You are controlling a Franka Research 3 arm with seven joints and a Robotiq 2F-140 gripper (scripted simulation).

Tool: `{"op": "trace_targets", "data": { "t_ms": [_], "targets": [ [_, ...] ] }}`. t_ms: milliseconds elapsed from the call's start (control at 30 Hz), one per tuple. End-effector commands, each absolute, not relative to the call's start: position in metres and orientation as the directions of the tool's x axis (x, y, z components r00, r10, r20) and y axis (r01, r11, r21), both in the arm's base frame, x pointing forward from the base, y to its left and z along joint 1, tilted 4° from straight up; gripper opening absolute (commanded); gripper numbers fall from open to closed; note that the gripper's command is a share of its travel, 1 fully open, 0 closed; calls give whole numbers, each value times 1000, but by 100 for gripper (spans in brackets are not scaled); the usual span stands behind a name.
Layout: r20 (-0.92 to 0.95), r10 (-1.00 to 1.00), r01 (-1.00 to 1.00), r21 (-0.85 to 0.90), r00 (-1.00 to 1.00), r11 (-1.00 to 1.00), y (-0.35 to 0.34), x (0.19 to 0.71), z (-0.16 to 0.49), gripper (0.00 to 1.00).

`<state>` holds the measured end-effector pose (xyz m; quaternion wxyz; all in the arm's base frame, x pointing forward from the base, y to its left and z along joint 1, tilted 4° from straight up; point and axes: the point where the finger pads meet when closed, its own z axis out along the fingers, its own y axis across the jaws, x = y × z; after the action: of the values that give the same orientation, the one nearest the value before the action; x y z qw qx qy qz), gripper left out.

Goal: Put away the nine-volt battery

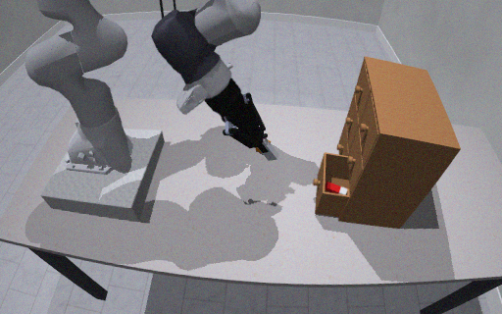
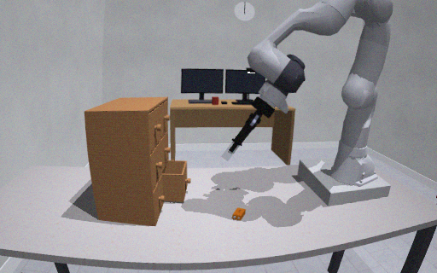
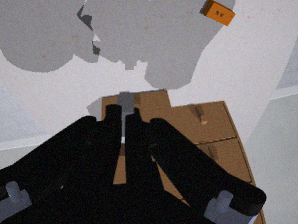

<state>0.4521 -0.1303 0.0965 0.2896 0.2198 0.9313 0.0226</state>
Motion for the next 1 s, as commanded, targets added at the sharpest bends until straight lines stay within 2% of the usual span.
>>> {"op": "trace_targets", "data": {
  "t_ms": [0, 400, 767, 967],
  "targets": [
    [-729, 256, 293, 79, -635, 953, -122, 457, 91, 0],
    [-735, 257, 290, 86, -628, 953, -126, 475, 65, 0],
    [-682, 360, 308, 203, -637, 929, -131, 504, 26, 0],
    [-696, 335, 300, 178, -635, 937, -133, 511, 16, 0]
  ]
}}
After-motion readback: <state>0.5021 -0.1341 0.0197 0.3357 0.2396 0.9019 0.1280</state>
